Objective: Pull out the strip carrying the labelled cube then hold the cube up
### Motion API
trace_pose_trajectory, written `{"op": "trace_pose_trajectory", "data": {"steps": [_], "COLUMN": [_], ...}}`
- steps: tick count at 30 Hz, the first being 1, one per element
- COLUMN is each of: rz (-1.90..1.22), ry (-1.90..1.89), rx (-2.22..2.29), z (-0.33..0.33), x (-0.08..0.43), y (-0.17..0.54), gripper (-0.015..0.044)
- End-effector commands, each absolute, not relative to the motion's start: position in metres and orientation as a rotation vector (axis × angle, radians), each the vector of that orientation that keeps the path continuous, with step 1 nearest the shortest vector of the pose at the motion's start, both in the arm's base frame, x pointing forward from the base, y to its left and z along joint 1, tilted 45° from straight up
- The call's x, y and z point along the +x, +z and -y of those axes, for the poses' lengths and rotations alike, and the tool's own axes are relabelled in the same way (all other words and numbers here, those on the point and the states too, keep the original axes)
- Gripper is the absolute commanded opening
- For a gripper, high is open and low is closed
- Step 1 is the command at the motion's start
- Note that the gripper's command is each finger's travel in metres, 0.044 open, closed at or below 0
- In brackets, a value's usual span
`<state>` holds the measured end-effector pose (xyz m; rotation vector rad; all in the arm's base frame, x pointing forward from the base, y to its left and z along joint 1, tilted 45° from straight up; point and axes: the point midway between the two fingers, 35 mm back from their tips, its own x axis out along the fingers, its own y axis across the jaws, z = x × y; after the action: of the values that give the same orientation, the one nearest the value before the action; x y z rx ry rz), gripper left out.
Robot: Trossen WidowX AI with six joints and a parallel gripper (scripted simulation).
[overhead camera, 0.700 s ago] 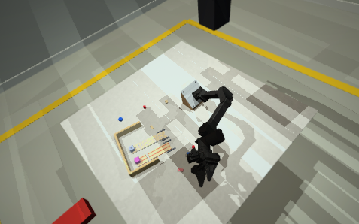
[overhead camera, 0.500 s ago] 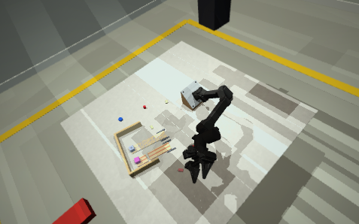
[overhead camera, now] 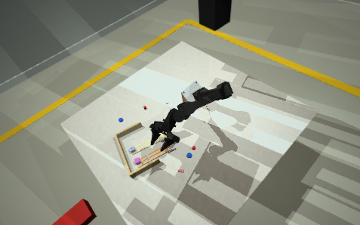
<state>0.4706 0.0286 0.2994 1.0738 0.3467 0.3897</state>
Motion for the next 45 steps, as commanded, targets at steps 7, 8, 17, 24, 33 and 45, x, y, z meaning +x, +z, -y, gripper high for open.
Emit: {"op": "trace_pose_trajectory", "data": {"steps": [7, 8, 17, 24, 33, 45], "rz": [-0.542, -0.556, -0.598, -0.598, -0.598, -0.928], "ry": [0.298, 0.298, 0.319, 0.319, 0.319, 0.328], "rx": [0.804, 0.787, 0.726, 0.726, 0.726, 0.796], "z": [0.057, 0.062, 0.081, 0.081, 0.081, 0.054], "x": [0.395, 0.385, 0.325, 0.325, 0.325, 0.363], "y": [0.171, 0.161, 0.112, 0.112, 0.112, 0.083], "gripper": [0.0400, 0.0400, 0.0400, 0.0400, 0.0400, 0.0111]}}
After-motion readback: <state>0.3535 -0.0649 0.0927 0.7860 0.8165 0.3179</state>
